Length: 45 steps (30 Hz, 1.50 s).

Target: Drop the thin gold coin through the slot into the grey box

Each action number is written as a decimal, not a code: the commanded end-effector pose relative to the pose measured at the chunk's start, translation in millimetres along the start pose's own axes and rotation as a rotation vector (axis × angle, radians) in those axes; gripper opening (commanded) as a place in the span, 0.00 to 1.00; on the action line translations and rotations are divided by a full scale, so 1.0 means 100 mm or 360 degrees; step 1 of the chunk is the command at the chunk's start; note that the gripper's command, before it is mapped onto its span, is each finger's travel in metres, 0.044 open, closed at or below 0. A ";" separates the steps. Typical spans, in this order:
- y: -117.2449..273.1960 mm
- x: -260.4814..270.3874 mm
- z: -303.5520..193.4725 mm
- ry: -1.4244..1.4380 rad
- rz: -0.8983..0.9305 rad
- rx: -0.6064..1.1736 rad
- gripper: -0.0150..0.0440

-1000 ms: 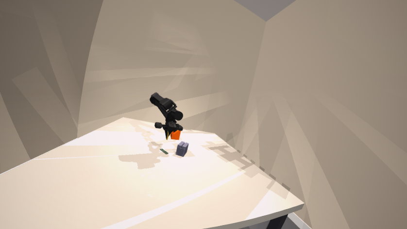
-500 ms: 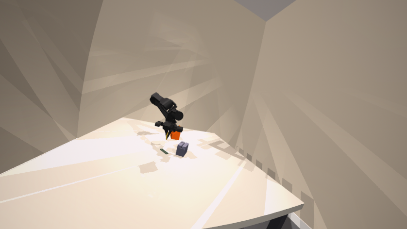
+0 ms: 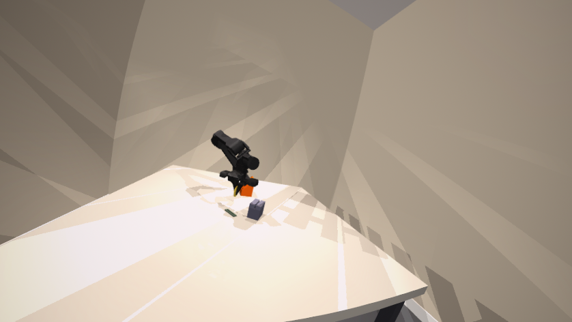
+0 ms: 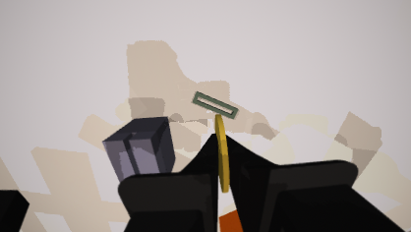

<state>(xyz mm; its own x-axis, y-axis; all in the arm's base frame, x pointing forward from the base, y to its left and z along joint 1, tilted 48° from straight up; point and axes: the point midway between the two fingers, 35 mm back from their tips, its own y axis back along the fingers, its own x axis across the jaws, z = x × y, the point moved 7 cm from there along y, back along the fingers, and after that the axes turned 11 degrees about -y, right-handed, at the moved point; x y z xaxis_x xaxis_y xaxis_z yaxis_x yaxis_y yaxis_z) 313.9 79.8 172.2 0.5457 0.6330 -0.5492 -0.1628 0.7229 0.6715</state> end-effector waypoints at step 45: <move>0.02 0.91 -0.76 -0.0005 0.0014 0.0001 0.26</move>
<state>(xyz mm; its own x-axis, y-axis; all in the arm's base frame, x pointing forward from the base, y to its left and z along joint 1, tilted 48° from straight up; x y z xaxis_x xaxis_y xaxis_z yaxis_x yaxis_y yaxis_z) 301.3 156.5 87.4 0.5422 0.6355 -0.5497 -0.1624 0.7211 0.6735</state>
